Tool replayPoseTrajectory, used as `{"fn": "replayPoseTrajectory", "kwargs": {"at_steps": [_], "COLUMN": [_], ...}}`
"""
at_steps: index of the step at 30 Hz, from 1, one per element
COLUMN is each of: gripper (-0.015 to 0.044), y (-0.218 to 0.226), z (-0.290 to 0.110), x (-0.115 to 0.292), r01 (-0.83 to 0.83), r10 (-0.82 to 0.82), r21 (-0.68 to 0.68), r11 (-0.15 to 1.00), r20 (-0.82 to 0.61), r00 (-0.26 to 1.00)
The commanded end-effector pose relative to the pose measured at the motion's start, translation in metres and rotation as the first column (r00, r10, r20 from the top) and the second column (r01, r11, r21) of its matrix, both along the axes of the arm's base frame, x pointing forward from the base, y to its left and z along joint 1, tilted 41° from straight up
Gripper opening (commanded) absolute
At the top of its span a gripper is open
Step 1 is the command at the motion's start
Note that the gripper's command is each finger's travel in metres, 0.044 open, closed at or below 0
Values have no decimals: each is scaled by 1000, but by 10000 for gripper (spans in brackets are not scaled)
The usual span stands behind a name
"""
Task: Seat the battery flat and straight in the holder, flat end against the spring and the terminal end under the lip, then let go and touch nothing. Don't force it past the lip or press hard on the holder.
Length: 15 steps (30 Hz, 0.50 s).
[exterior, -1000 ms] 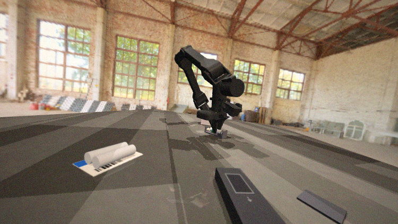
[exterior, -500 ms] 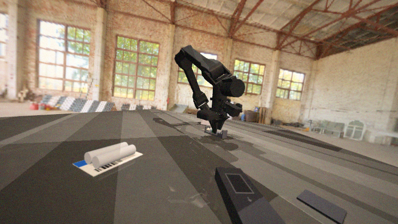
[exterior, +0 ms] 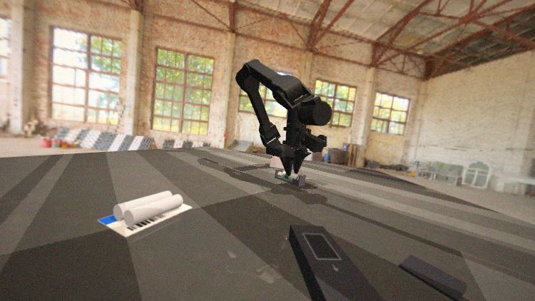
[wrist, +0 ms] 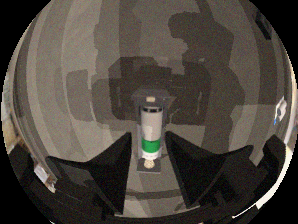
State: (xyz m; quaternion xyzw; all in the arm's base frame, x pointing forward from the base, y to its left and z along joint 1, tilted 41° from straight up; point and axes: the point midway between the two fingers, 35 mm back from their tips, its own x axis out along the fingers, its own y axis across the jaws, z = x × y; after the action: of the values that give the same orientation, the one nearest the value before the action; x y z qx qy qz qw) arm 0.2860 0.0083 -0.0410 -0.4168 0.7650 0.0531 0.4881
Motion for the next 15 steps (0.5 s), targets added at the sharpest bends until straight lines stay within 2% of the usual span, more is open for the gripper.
{"fn": "replayPoseTrajectory", "kwargs": {"at_steps": [1, 10, 11, 15], "gripper": [187, 424, 440, 440], "y": [1, 47, 48, 49], "z": [1, 54, 53, 53], "x": [0, 4, 4, 4], "r01": [0, 7, 7, 7], "r10": [0, -7, -7, -7], "r21": [0, 8, 8, 8], "r11": [1000, 1000, 1000, 1000], "r20": [1, 6, 6, 6], "r00": [1000, 1000, 1000, 1000]}}
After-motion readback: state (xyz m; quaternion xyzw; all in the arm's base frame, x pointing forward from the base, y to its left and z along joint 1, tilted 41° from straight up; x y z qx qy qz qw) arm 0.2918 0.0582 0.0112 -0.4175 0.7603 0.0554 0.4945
